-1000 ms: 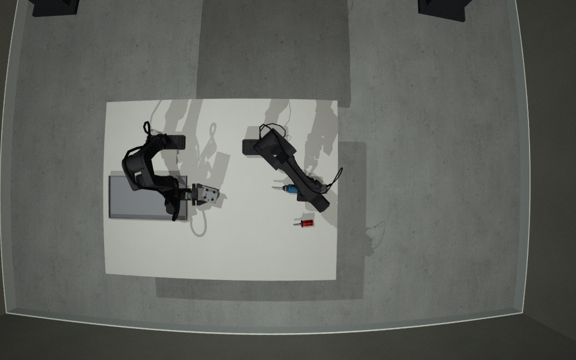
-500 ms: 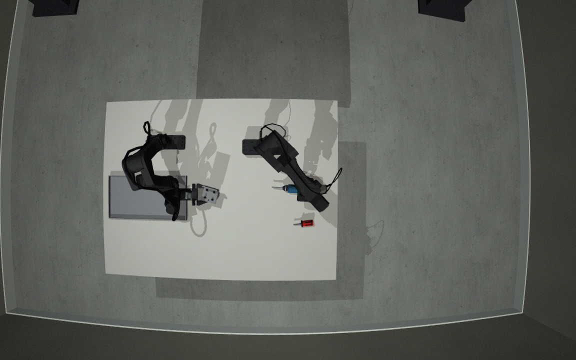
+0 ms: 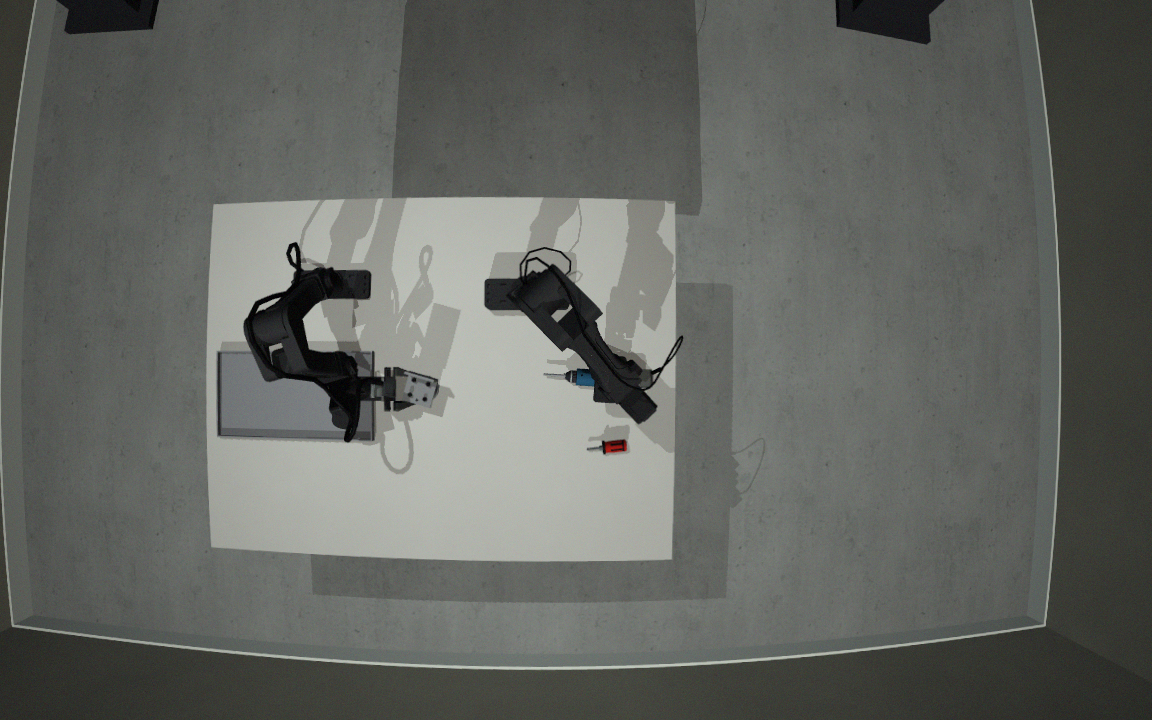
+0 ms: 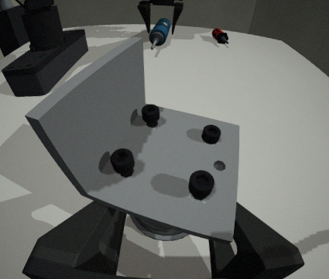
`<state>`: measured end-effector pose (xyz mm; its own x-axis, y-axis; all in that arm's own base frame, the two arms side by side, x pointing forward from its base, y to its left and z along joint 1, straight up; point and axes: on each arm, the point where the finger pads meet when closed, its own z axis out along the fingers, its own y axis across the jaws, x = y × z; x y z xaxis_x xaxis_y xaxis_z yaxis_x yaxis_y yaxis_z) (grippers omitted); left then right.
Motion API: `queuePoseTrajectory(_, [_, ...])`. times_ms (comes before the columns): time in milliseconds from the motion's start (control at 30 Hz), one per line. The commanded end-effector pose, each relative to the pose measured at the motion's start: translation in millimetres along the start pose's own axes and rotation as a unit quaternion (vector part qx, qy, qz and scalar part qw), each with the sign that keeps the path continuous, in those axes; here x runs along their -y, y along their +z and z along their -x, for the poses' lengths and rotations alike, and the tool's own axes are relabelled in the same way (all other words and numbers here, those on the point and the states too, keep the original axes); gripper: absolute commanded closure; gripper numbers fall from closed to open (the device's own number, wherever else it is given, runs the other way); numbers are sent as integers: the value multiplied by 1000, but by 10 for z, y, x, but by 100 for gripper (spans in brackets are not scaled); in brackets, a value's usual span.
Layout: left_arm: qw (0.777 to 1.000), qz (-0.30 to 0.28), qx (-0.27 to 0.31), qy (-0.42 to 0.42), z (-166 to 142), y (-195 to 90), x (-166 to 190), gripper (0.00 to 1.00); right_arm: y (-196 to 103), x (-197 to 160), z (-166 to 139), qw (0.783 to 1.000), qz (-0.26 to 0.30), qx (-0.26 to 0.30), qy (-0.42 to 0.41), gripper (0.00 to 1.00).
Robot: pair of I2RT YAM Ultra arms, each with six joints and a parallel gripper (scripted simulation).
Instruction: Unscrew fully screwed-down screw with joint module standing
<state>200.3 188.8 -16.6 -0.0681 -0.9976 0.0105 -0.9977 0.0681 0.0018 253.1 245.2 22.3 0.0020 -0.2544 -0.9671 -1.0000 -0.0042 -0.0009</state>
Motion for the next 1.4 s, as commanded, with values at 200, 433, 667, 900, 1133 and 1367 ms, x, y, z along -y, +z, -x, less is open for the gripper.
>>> queuePoseTrajectory(200, [1000, -13, 18, 8, 52, -47, 92, 35, 5, -5, 30, 1000, 3, 3, -5, 41])
queuePoseTrajectory(433, [1000, -7, 10, 3, 33, -23, 46, 35, 5, -5, 30, 1000, 3, 3, -5, 41])
queuePoseTrajectory(667, [1000, -7, 10, 3, 33, -23, 46, 45, 5, -5, 30, 1000, 3, 3, -5, 41])
queuePoseTrajectory(900, [1000, -7, 10, 3, 33, -23, 46, 45, 5, -5, 30, 1000, 3, 3, -5, 41])
queuePoseTrajectory(1133, [1000, -7, 10, 3, 33, -23, 46, 54, 5, -5, 30, 1000, 3, 3, -5, 41])
queuePoseTrajectory(1367, [1000, -7, 10, 3, 33, -23, 46, 54, 5, -5, 30, 1000, 3, 3, -5, 41])
